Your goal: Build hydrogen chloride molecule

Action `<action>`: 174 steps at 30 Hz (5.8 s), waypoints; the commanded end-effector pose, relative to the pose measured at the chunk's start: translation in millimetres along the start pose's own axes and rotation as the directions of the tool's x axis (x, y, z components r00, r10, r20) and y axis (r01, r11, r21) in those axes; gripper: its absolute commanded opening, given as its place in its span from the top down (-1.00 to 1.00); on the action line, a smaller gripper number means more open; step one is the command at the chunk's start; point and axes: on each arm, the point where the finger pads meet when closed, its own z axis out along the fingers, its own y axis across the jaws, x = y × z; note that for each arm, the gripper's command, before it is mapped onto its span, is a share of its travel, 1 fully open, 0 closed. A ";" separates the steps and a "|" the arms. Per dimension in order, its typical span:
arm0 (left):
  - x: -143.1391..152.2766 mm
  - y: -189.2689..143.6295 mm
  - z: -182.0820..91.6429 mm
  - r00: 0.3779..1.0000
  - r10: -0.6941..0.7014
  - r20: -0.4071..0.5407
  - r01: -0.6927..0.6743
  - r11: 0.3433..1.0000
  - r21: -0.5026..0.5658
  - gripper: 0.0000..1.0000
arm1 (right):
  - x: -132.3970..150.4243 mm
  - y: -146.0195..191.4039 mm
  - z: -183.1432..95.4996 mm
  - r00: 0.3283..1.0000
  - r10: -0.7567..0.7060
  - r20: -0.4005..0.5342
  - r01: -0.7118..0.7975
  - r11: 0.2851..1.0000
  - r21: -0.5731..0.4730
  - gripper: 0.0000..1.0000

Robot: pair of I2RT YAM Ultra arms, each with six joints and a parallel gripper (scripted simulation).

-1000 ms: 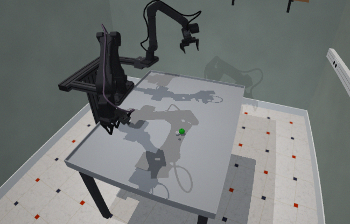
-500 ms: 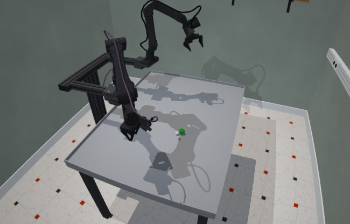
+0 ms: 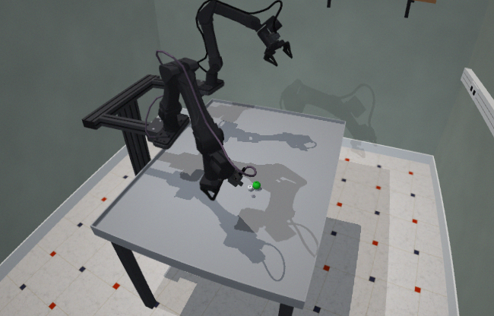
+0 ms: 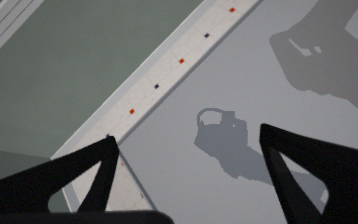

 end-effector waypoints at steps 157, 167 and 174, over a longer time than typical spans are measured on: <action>-157.7 64.5 -111.9 0.706 -0.389 0.592 0.623 0.739 -0.257 -1.00 | -129.1 250.6 144.9 0.985 -0.155 0.080 0.154 0.988 0.015 1.00; -157.7 64.5 -111.9 0.706 -0.389 0.592 0.623 0.739 -0.257 -1.00 | -127.6 255.1 148.3 0.987 -0.160 0.033 0.160 0.987 0.009 1.00; -157.7 64.5 -111.9 0.706 -0.389 0.592 0.623 0.739 -0.257 -1.00 | -139.1 255.0 142.2 0.987 -0.160 0.034 0.159 0.987 0.016 1.00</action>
